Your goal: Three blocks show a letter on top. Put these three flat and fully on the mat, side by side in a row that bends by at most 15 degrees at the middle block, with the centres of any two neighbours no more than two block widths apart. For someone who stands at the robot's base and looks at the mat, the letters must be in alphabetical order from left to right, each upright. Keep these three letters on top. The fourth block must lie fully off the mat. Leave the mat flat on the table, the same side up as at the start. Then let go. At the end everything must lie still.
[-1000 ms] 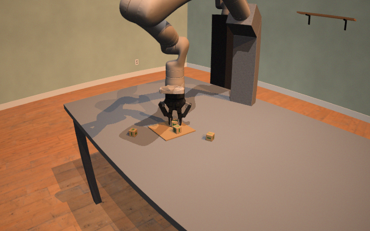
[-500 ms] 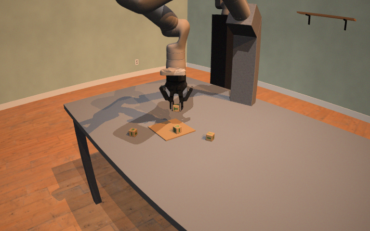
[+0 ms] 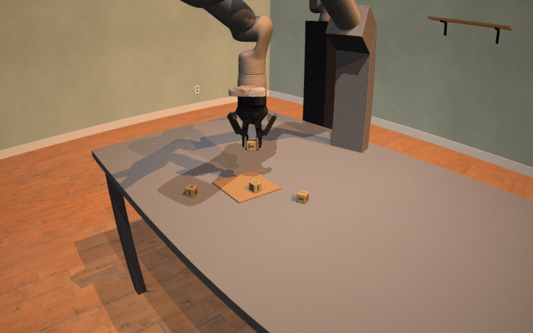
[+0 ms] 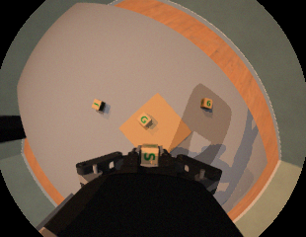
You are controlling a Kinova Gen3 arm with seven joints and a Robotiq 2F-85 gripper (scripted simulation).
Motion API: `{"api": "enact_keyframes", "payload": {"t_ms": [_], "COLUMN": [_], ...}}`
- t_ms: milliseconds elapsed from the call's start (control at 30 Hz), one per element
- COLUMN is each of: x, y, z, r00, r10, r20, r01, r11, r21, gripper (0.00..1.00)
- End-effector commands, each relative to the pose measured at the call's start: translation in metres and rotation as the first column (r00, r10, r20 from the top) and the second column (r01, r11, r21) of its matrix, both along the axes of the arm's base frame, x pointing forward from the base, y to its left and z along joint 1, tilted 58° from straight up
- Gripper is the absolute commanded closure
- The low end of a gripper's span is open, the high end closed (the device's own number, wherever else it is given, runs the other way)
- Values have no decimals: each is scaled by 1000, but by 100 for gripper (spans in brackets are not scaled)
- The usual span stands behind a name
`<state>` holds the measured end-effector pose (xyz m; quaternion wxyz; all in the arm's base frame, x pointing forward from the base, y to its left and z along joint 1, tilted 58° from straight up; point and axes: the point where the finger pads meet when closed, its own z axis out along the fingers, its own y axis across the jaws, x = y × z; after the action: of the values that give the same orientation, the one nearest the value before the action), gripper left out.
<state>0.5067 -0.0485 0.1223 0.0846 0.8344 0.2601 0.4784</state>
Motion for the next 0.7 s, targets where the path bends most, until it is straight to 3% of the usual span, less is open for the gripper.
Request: {"api": "enact_keyframes", "payload": {"t_ms": [0,167,300,467,667], "x": [0,0,2,5,9], "y": [0,-1,-4,-14,-27], "z": [1,1,2,5,9], "r00": [1000,1000,999,989,956], "r10": [0,7,46,148,295], "r20": [1,3,11,17,-8], "r01": [0,-7,-45,-140,-265], "r11": [1000,1000,996,962,848], "r21": [0,-12,-75,-235,-459], "gripper": [79,79,79,79,79]}}
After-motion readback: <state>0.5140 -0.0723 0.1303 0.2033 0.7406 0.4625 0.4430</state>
